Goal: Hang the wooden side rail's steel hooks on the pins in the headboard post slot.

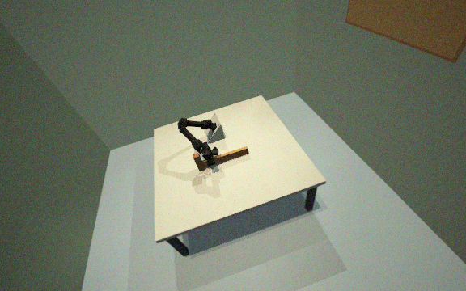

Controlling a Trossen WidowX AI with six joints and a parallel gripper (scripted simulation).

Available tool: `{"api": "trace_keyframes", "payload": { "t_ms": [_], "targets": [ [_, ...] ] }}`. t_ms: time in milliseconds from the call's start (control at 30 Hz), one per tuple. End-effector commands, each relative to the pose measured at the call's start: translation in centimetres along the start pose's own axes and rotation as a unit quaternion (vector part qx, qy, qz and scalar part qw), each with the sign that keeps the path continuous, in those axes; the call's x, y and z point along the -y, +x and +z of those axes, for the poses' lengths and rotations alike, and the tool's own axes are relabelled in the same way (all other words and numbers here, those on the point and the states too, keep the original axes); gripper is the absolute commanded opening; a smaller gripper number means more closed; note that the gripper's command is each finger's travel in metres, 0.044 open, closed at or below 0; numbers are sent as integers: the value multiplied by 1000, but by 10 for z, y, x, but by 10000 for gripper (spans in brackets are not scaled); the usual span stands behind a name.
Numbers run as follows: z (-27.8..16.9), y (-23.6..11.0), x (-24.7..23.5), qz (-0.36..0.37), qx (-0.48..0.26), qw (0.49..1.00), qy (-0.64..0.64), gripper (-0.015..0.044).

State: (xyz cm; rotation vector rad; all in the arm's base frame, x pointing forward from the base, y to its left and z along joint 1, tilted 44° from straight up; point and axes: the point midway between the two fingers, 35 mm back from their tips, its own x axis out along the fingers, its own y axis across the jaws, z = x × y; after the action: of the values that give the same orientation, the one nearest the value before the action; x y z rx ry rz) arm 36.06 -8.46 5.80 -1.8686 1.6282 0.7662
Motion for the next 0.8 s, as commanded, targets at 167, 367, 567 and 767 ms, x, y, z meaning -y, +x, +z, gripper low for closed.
{"api": "trace_keyframes", "payload": {
  "t_ms": [167, 367, 567, 767],
  "targets": [
    [0, 0, 0, 0, 0, 1000, 0, 262],
    [0, -19, 1, -1, -1, 1000, 1, 420],
    [1, -40, 0, -2, -2, 1000, 2, 440],
    [26, -40, 0, -2, -1, 1000, 2, 440]
  ]
}}
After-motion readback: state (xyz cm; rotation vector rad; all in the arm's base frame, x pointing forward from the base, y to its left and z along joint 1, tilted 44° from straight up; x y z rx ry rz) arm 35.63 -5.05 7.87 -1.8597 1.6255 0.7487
